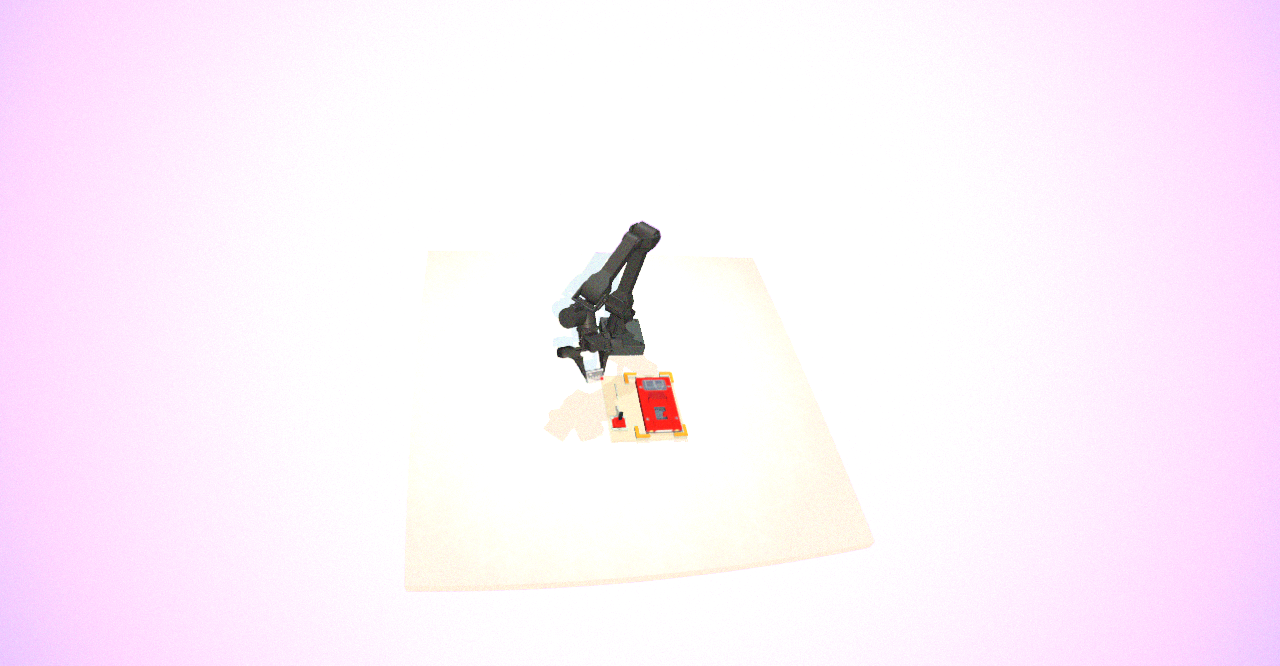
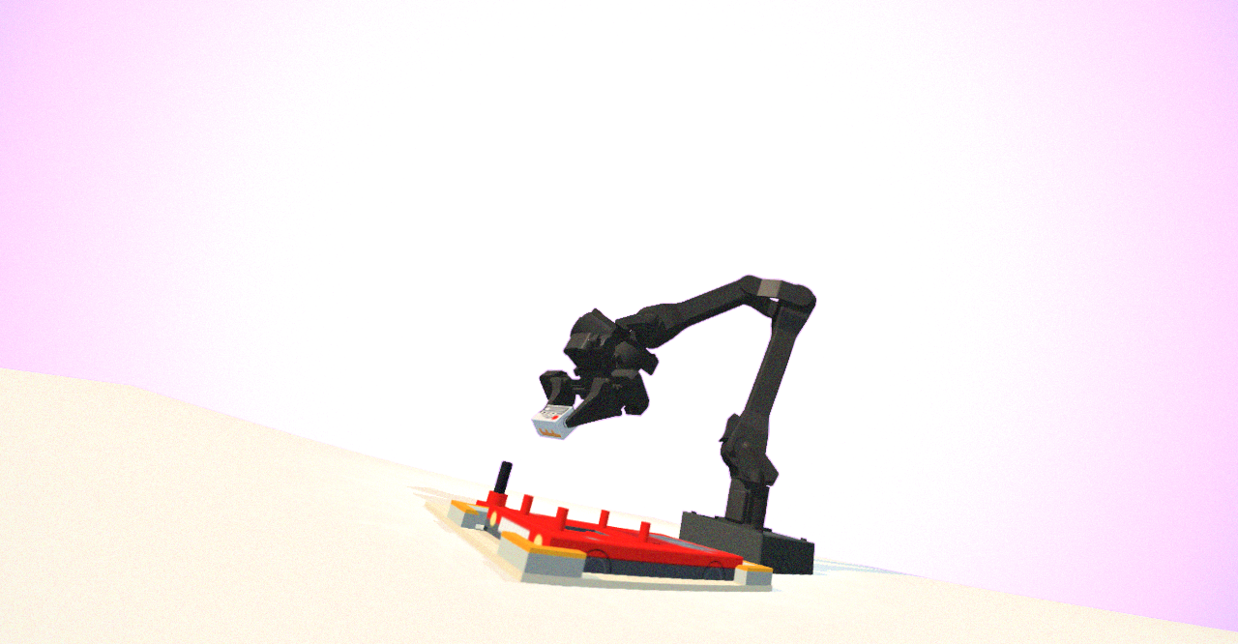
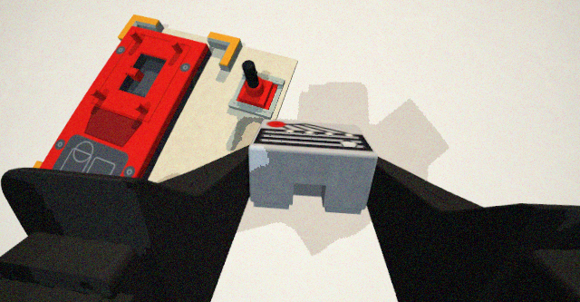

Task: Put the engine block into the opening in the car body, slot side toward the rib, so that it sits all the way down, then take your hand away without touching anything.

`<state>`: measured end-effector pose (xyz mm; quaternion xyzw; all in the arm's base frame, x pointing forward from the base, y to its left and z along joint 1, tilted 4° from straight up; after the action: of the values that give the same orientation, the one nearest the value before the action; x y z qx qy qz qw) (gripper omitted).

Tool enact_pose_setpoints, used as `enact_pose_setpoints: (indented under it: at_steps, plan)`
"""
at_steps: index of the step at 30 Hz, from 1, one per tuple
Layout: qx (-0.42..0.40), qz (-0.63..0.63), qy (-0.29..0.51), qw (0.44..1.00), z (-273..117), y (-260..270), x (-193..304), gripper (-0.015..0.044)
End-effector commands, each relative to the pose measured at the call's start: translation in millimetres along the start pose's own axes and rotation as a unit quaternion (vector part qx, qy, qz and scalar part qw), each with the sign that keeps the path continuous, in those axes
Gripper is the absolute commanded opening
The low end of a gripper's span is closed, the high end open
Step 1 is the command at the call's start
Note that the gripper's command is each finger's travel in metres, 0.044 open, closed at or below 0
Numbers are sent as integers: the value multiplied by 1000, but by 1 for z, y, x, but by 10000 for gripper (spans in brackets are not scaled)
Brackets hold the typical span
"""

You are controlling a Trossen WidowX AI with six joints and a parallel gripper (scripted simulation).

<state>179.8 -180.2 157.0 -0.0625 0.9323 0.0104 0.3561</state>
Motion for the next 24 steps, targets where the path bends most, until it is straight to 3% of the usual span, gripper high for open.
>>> enact_pose_setpoints:
  at_steps: [1,7,24]
  plan:
    - [-1,-1,-12,1000,1,1,4,0]
    - [6,-1,-71,997,9,2,23,0]
    - [6,-2,-74,997,31,4,44,0]
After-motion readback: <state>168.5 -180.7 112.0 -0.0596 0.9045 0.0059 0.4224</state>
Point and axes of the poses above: the point midway between the two fingers, 35 mm back from their tips, its own z axis out along the fingers, its own y axis across the jaws, x = y × z, the point moved 8 cm from there along -z, back along the fingers, and after that the axes turned 6 degrees about -z, right-handed, at the moved point
